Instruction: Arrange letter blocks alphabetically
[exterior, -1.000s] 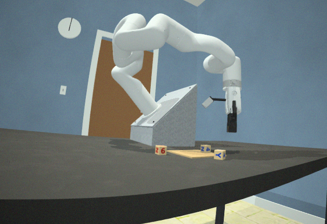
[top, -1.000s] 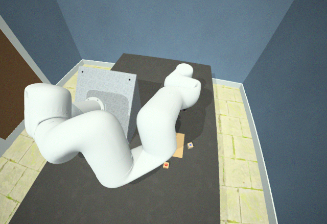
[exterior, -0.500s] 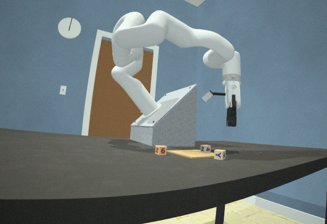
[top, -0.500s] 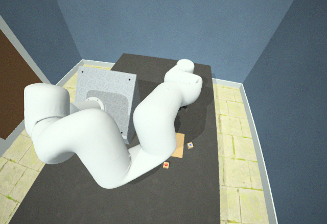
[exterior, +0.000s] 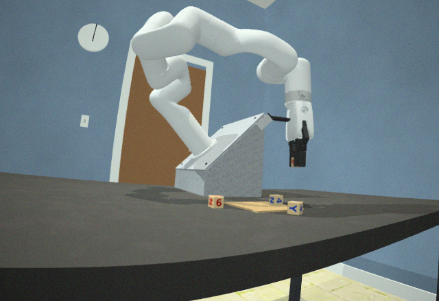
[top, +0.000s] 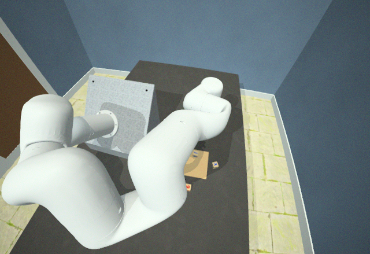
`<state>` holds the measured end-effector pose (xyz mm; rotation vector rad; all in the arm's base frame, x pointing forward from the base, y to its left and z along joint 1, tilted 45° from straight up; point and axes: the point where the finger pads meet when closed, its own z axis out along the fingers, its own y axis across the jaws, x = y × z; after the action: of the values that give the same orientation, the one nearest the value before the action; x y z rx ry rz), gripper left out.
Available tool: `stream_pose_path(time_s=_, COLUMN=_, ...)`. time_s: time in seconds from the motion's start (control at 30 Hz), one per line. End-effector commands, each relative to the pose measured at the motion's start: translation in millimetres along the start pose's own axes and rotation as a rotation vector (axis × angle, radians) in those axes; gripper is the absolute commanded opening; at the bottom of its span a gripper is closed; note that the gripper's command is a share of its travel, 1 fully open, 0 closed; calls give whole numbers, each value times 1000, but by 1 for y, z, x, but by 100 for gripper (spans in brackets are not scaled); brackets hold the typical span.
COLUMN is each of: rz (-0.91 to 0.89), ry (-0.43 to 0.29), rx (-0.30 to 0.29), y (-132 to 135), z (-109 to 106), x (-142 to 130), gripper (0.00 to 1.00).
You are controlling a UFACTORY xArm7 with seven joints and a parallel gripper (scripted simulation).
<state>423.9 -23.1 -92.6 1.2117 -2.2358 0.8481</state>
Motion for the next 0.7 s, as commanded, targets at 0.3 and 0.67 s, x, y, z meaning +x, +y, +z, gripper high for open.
stream_pose_path(time_s=0.3, rz=-300, ry=-11, rx=-1, y=-33, z=-3, x=72, gripper=21)
stream_pose_path(time_s=0.67, rz=-398, ry=-1, rx=1, y=-40, z=-2, x=98, gripper=21)
